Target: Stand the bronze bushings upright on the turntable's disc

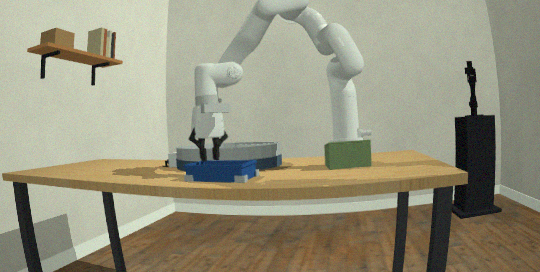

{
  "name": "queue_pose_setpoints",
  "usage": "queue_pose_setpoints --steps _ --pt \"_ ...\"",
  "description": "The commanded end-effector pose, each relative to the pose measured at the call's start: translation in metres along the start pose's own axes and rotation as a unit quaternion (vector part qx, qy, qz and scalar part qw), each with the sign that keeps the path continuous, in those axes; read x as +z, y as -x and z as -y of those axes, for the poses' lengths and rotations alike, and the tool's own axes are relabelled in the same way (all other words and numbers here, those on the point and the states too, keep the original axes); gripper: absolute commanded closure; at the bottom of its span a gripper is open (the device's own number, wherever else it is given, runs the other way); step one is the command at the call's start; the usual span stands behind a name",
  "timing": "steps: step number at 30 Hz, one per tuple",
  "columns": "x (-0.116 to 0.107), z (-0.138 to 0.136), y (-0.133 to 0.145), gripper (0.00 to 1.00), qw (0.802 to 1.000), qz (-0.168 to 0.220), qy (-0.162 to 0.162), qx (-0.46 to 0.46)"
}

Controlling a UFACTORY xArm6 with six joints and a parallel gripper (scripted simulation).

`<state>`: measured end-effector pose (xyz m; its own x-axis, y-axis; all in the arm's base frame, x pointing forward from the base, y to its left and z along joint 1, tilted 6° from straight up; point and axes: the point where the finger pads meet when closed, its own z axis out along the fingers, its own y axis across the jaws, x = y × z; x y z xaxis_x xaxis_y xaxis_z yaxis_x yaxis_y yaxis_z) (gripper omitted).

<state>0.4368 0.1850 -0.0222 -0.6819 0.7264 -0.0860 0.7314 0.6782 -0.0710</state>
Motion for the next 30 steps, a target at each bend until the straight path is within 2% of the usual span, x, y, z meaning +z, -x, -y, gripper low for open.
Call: queue_pose_setpoints --steps 1,17,30 --pt "-0.001 -0.002 0.001 0.59 1.0 0.001 0.003 0.0" --pt "0.001 -0.002 0.001 0.59 1.0 0.001 0.003 0.0" --pt "0.019 -0.002 0.001 0.59 1.0 0.001 0.003 0.0"
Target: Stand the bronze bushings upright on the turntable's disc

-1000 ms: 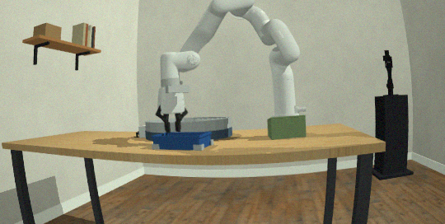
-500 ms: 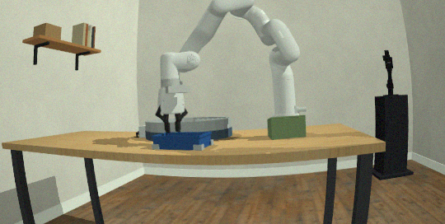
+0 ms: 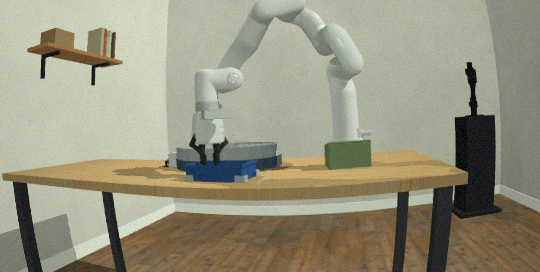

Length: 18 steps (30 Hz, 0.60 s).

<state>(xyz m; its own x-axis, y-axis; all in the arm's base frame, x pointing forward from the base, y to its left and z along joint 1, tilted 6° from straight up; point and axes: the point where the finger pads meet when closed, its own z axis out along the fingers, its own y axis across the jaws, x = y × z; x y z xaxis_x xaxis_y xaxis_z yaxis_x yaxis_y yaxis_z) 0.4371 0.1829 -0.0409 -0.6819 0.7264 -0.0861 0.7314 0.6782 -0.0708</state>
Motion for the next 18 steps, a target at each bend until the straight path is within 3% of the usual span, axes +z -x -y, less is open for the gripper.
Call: queue_pose_setpoints --steps 1,18 --pt "0.0 -0.0019 0.0007 0.59 1.0 0.001 0.003 0.0" --pt "0.0016 -0.0019 0.0007 0.59 1.0 0.001 0.003 0.0"
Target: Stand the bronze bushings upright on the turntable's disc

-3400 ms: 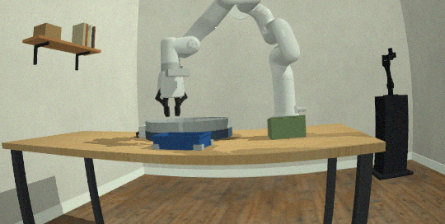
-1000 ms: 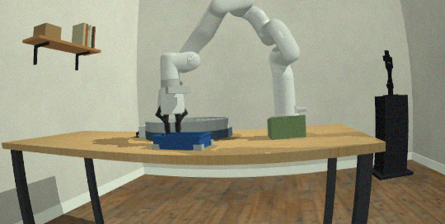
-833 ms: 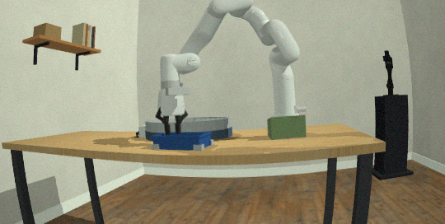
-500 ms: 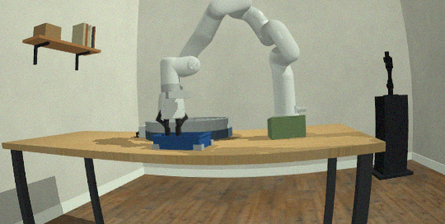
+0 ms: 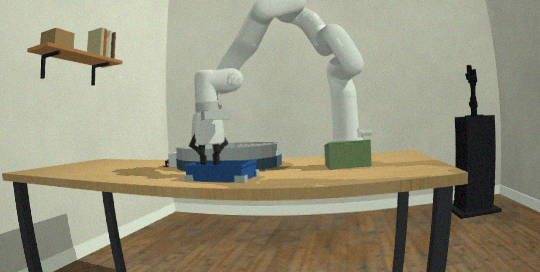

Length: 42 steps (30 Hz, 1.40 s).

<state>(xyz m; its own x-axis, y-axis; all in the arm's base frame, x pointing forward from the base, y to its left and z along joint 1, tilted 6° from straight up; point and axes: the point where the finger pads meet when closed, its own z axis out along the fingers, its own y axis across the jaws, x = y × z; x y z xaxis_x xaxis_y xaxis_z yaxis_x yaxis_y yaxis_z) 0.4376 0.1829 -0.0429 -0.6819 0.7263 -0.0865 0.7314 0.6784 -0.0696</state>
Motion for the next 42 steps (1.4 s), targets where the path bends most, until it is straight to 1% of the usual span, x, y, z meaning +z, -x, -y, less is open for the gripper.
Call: queue_pose_setpoints --steps 1,4,16,32,33,42 --pt "0.001 -0.001 0.001 0.59 1.0 0.001 0.002 0.0" --pt "0.002 -0.001 0.001 0.59 1.0 0.001 0.002 0.0" --pt "0.021 -0.002 0.001 0.59 1.0 0.001 0.002 0.0" --pt "0.022 -0.002 0.001 0.59 1.0 0.001 0.002 0.0" --pt "0.022 -0.002 0.001 1.0 1.0 0.001 0.002 0.0" --pt "0.022 -0.002 0.001 1.0 1.0 0.001 0.002 0.0"
